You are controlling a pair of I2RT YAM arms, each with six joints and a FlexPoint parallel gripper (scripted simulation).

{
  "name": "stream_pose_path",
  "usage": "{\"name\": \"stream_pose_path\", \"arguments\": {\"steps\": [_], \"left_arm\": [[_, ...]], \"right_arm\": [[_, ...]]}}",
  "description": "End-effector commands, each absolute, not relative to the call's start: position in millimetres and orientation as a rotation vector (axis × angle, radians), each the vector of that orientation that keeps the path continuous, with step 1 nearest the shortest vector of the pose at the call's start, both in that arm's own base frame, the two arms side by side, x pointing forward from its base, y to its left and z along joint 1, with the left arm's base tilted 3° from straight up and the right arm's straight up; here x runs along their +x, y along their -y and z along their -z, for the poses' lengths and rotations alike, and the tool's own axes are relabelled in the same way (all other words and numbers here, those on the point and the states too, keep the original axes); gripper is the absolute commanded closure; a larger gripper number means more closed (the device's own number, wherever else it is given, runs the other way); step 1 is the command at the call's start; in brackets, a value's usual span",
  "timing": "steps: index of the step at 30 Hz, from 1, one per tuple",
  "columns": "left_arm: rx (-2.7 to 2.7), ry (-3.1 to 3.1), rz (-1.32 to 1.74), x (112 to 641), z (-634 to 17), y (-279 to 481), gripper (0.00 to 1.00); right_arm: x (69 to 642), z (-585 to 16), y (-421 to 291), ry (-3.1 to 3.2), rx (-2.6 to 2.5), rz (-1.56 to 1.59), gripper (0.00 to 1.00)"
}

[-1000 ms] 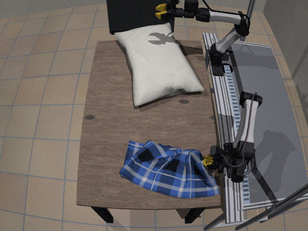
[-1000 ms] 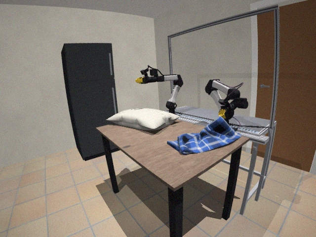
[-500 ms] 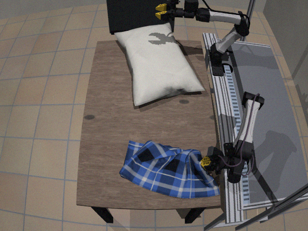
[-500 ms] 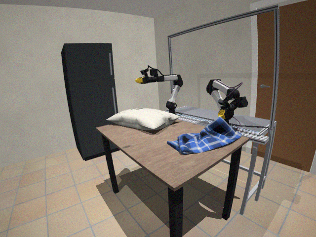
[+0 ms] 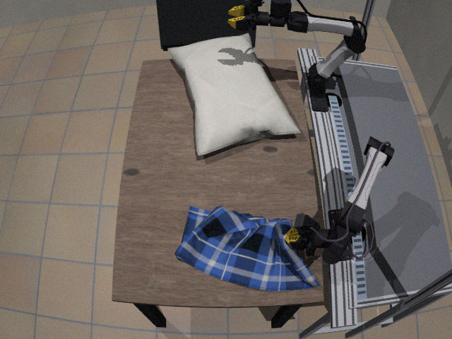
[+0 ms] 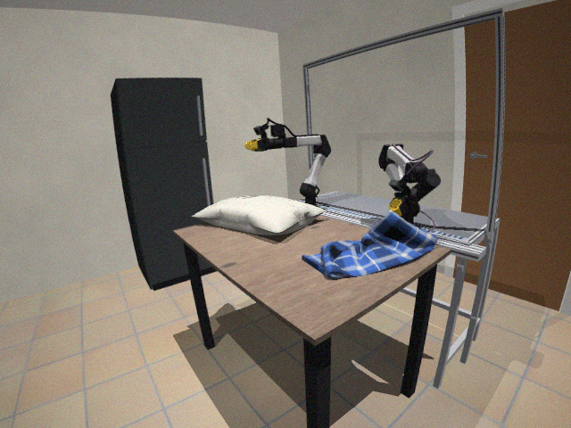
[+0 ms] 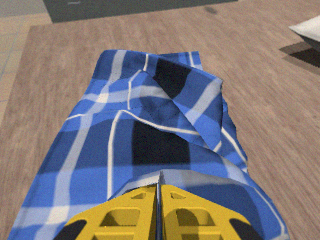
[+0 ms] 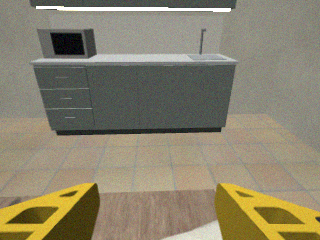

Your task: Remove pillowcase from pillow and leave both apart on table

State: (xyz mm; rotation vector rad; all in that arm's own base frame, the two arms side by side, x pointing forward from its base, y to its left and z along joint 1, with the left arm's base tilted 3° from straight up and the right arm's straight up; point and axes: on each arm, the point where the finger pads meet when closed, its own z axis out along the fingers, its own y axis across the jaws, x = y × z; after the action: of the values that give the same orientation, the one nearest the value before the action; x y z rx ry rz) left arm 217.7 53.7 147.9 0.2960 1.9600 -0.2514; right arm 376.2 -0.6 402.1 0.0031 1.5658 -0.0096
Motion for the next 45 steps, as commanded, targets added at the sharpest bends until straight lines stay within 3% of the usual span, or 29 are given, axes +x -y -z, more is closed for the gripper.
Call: {"name": "stream_pose_path", "arguments": {"steps": [1,45], "left_arm": [[0.279,-1.968,0.225,219.9,-143.7,-55.3,0.97],[0.271,-1.975,0.243,219.8,-140.0,-54.3,0.94]], "right_arm": [[375.8,-411.9,-1.9,-1.553,-0.007,0.001,0.40],[375.8,-411.9,-1.9,-1.553,-0.007,0.001,0.40]]}}
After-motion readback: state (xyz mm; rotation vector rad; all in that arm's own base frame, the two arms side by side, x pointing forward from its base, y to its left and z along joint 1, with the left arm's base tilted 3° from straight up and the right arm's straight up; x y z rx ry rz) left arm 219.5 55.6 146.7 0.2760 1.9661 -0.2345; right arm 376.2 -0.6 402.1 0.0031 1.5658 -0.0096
